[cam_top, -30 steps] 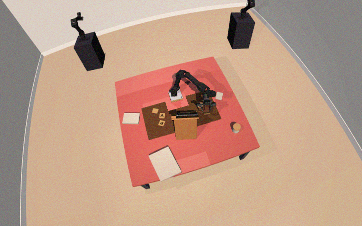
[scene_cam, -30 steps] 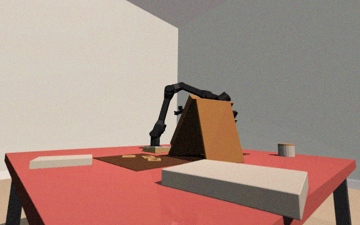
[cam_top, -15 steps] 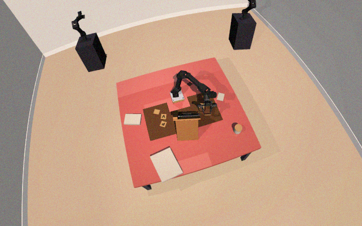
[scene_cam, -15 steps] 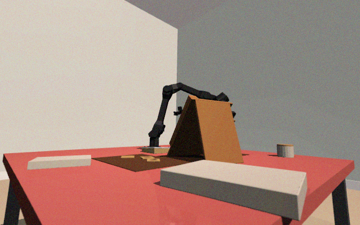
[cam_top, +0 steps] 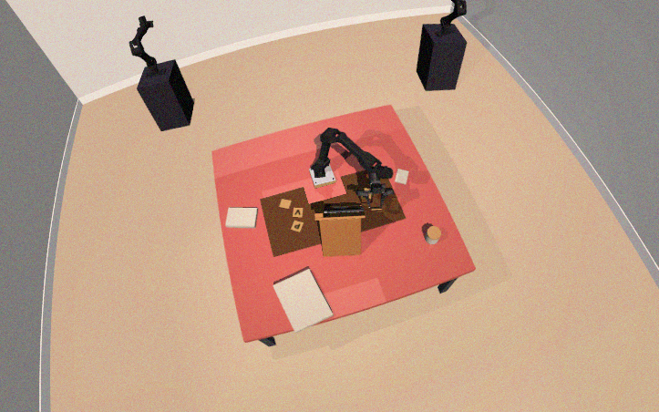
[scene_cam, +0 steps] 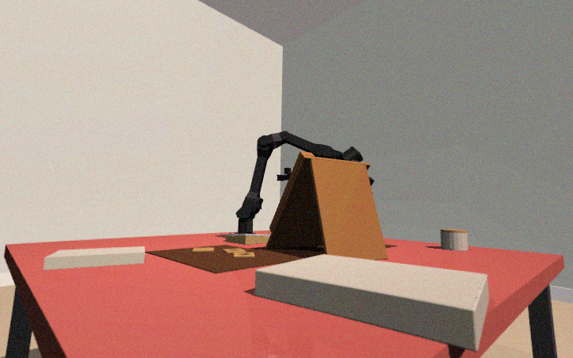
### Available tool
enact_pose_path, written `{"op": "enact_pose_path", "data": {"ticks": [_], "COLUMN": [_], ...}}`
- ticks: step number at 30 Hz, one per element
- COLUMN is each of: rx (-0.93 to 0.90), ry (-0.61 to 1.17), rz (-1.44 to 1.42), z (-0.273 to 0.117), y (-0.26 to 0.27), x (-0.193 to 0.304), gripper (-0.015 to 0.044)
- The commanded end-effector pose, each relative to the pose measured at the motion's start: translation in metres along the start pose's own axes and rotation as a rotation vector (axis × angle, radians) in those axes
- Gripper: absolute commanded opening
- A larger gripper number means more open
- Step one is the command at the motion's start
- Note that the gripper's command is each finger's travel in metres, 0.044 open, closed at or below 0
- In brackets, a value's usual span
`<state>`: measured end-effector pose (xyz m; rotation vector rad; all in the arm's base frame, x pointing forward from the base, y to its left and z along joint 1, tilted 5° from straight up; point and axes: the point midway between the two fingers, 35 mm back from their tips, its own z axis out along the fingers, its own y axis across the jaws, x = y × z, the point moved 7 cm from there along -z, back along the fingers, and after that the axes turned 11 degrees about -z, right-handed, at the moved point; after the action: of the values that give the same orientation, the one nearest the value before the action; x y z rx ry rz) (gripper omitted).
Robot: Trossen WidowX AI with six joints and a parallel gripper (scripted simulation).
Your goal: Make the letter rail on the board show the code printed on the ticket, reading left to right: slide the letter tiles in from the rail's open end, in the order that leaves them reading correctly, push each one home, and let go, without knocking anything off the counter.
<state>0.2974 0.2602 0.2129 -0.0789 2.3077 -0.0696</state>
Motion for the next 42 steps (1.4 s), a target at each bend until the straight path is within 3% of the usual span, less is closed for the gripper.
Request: {"op": "enact_pose_path", "data": {"ticks": [1, 42], "rx": [-0.003, -0.002], "ry": [0.006, 0.006], "rz": [-0.005, -0.006], "z": [0.0, 0.001], "y": [-0.003, -0.023], "x": [0.003, 0.006], "gripper": [0.0, 0.0]}}
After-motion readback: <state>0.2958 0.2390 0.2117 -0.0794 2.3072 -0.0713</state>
